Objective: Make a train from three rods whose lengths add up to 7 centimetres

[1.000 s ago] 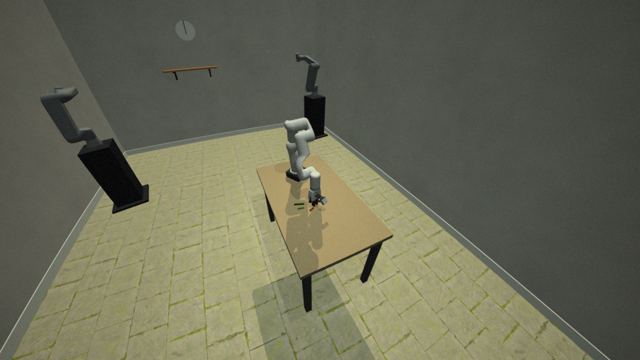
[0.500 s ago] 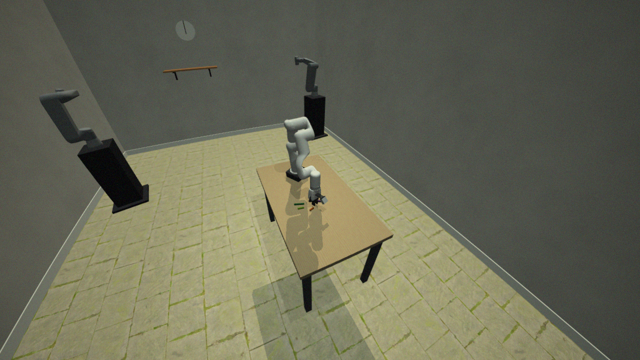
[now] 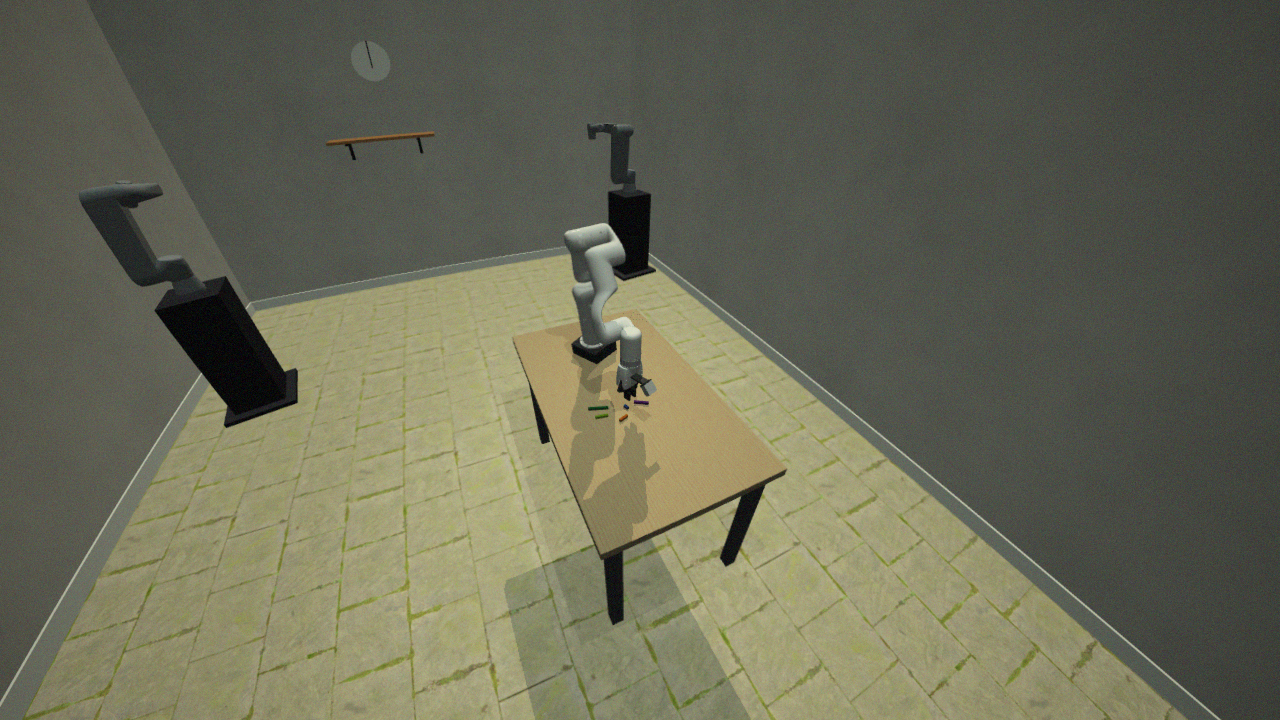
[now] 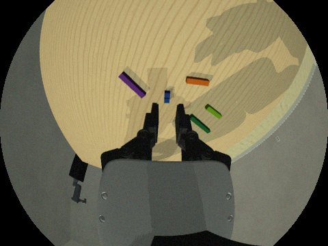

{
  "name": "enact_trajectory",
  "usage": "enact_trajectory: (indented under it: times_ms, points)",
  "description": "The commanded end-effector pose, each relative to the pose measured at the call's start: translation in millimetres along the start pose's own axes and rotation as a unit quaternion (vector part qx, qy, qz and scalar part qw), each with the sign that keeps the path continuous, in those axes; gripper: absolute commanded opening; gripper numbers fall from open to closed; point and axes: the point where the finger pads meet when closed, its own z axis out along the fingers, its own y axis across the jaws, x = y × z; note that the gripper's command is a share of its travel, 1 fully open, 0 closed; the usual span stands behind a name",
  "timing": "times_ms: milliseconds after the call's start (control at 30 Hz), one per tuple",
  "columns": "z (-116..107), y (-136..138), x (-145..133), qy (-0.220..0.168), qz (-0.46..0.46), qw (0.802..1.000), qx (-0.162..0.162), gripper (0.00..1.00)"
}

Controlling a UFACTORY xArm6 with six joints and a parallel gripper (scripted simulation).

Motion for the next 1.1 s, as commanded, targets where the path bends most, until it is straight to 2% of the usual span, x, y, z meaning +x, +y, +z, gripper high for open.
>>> enact_trajectory:
  times_ms: [0,167,200,1067]
  points:
    - [-19.5,0.8,1.0,0.002,0.0,1.0,-0.001,0.24]
    - [-22.7,0.8,1.0,0.002,0.0,1.0,-0.001,0.24]
    - [-22.7,0.8,1.0,0.002,0.0,1.0,-0.001,1.0]
    - [-22.3,2.5,0.4,0.002,0.017,1.0,-0.001,1.0]
